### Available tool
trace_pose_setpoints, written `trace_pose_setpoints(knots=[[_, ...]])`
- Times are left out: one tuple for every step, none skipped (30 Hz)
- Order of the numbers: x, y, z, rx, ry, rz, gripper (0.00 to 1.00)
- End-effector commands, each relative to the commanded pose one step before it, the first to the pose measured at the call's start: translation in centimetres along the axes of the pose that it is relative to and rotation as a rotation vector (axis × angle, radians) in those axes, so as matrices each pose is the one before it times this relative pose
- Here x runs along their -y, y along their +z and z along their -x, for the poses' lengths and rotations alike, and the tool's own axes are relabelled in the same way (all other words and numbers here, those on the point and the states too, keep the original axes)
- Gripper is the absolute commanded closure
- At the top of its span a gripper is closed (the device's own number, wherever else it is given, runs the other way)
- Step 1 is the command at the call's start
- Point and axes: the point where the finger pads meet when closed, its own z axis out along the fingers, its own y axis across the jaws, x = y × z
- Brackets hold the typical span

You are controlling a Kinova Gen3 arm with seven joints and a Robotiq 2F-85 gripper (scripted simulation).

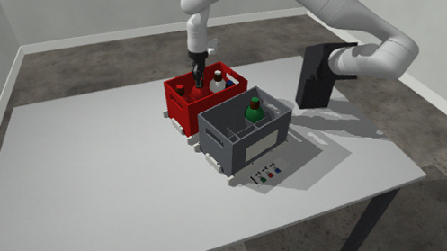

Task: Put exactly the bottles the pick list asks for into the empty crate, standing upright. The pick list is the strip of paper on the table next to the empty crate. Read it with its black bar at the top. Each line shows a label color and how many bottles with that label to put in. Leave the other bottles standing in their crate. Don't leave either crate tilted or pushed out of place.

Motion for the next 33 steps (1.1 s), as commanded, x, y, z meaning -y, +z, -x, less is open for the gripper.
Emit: trace_pose_setpoints(knots=[[0.006,-0.128,0.08,0.00227,-0.00022,-0.00055,0.58],[0.001,-0.001,0.001,0.00003,0.00001,-0.00001,0.58],[0.0,-0.002,0.001,0.00003,0.0,-0.00001,0.59],[0.001,-0.001,0.001,0.00003,0.0,-0.00001,0.59],[0.0,-0.001,0.001,0.00003,0.0,-0.00001,0.6],[0.0,-0.001,0.001,0.00003,0.0,-0.00001,0.6],[-0.007,0.005,-0.001,-0.0001,-0.00003,0.00007,0.6],[0.0,0.0,0.0,0.0,0.0,0.0,0.6],[0.0,0.0,0.0,0.0,0.0,0.0,0.6],[0.0,0.0,0.0,0.0,0.0,0.0,0.6],[0.0,0.0,0.0,0.0,0.0,0.0,0.6],[0.0,0.0,0.0,0.0,0.0,0.0,0.6],[0.0,0.0,0.0,0.0,0.0,0.0,0.6],[0.0,0.0,0.0,0.0,0.0,0.0,0.6],[0.0,0.0,0.0,0.0,0.0,0.0,0.6],[0.0,0.0,0.0,0.0,0.0,0.0,0.6],[0.0,0.0,0.0,0.0,0.0,0.0,0.6],[0.0,0.0,0.0,0.0,0.0,0.0,0.6],[0.007,-0.006,0.002,0.0001,0.00006,-0.00008,0.6],[0.0,0.0,0.0,-0.00001,-0.00001,0.0,0.6],[0.0,0.0,0.0,0.0,0.0,0.0,0.6],[0.0,0.0,0.0,0.0,0.0,0.0,0.6],[0.0,0.0,0.0,0.0,0.0,0.0,0.6],[0.0,0.0,0.0,0.0,0.0,0.0,0.6],[0.0,0.0,0.0,0.0,0.0,0.0,0.6],[-0.007,-0.159,-0.002,-0.00008,-0.00005,0.00007,0.6],[0.0,-0.165,-0.001,0.00001,0.00001,-0.00001,0.6],[0.0,-0.166,-0.001,0.0,0.00001,-0.00001,0.6],[0.0,0.0,0.0,0.0,0.0,0.0,0.6],[0.0,0.0,0.0,0.0,0.0,0.0,0.6],[0.0,-0.169,0.002,-0.00001,-0.00001,0.00001,0.6],[0.0,-0.165,-0.001,0.00001,0.00001,-0.00001,0.6],[0.0,-0.166,-0.001,0.0,0.0,-0.00001,0.6]])
